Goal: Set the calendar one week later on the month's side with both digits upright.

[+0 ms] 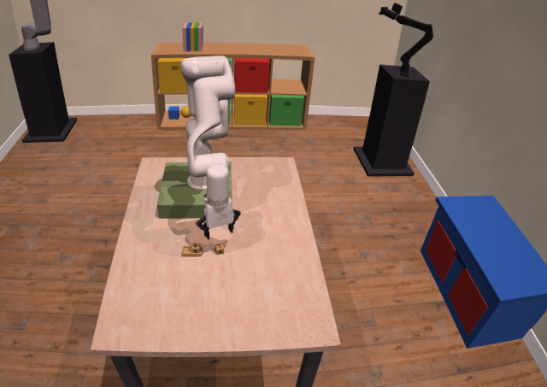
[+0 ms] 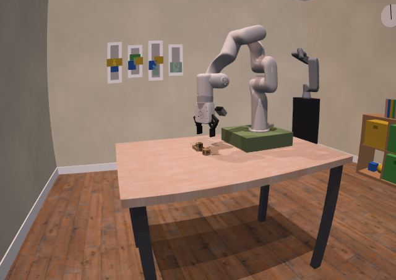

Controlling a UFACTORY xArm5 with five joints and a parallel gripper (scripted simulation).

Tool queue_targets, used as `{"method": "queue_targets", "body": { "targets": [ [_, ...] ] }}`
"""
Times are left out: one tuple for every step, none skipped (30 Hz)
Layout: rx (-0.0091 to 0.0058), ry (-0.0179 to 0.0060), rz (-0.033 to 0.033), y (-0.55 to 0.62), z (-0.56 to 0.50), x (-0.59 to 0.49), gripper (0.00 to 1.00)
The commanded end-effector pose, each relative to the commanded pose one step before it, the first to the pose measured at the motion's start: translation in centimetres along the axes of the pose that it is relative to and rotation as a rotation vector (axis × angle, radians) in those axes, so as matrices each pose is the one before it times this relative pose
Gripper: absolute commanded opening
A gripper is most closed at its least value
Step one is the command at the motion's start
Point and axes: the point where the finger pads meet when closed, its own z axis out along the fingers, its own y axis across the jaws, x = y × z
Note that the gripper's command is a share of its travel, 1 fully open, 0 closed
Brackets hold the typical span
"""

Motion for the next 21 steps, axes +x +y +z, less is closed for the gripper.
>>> {"method": "queue_targets", "body": {
  "targets": [
    [0.00071, -0.00315, -0.16494, -0.009, -0.095, -0.108, 1.0],
    [0.0, -0.00001, -0.03802, 0.003, 0.0, 0.003, 1.0],
    [0.0, 0.0, -0.01064, 0.001, 0.0, 0.001, 1.0],
    [0.0, -0.00001, -0.05229, 0.004, 0.0, 0.004, 1.0],
    [0.0, 0.0, 0.0, 0.0, 0.0, 0.0, 1.0],
    [0.0, 0.0, 0.0, 0.0, 0.0, 0.0, 1.0],
    [0.0, -0.00001, -0.05581, 0.004, 0.0, 0.004, 1.0],
    [0.0, -0.00001, -0.05922, 0.005, 0.0, 0.004, 1.0],
    [0.0, 0.0, -0.03026, 0.003, 0.0, 0.002, 1.0],
    [0.0, 0.0, -0.02416, 0.002, 0.0, 0.001, 1.0],
    [0.0, 0.0, -0.00805, 0.001, 0.0, 0.0, 1.0],
    [0.00001, -0.00001, -0.06045, 0.005, -0.001, 0.003, 1.0],
    [0.0, 0.0, -0.00512, 0.0, 0.0, 0.0, 1.0],
    [0.00001, -0.00001, -0.06207, 0.006, -0.001, 0.003, 1.0],
    [0.0, 0.0, -0.00642, 0.001, 0.0, 0.0, 1.0],
    [0.00001, -0.00001, -0.05897, 0.006, 0.0, 0.002, 1.0],
    [0.0, 0.0, -0.01224, 0.001, 0.0, 0.0, 1.0],
    [0.00001, -0.00001, -0.05413, 0.005, 0.0, 0.002, 1.0],
    [0.0, 0.0, -0.01958, 0.002, 0.0, 0.0, 1.0],
    [0.00001, -0.00001, -0.04749, 0.005, 0.0, 0.001, 1.0],
    [0.0, 0.0, -0.02849, 0.003, 0.0, 0.0, 1.0]
  ]
}}
